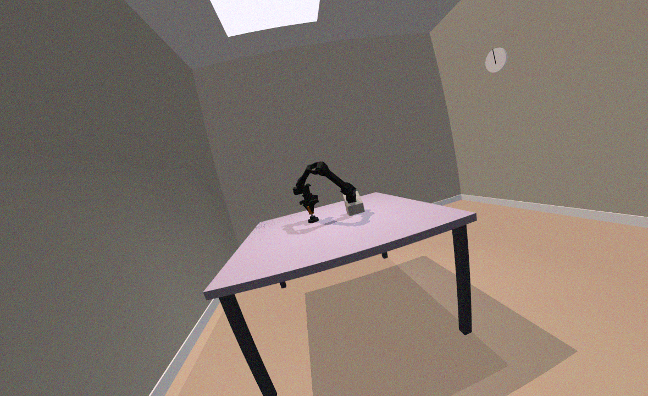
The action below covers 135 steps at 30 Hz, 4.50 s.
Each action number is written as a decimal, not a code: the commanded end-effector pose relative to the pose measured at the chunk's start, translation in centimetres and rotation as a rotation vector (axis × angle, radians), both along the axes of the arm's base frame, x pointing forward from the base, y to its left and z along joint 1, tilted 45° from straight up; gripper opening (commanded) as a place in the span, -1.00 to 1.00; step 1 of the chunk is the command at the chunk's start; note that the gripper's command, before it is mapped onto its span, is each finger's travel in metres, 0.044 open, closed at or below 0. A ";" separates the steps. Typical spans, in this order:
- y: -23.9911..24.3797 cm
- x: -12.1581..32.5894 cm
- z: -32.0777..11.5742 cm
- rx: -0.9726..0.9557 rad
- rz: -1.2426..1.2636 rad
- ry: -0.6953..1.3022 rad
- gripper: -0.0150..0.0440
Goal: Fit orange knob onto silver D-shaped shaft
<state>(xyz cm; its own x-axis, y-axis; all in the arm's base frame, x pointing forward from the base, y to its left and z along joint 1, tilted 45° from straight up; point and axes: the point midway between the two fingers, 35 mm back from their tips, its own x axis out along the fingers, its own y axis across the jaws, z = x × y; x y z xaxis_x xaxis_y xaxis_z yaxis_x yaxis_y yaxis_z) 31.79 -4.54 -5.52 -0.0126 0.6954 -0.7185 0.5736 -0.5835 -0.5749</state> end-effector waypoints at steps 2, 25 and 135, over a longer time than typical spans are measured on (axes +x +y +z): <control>0.0 0.0 0.0 -0.005 -0.108 0.105 -0.49; 0.2 -0.1 -0.2 -0.005 -0.115 0.112 -0.49; 1.4 -0.2 -1.3 -0.012 -0.286 0.280 1.00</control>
<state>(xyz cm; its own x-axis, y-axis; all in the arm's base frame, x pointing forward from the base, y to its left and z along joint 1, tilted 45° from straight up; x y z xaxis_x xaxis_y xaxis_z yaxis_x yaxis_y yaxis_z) 31.63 -3.11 -6.87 -0.0156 0.6911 -0.7225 0.2131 -0.7037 -0.6778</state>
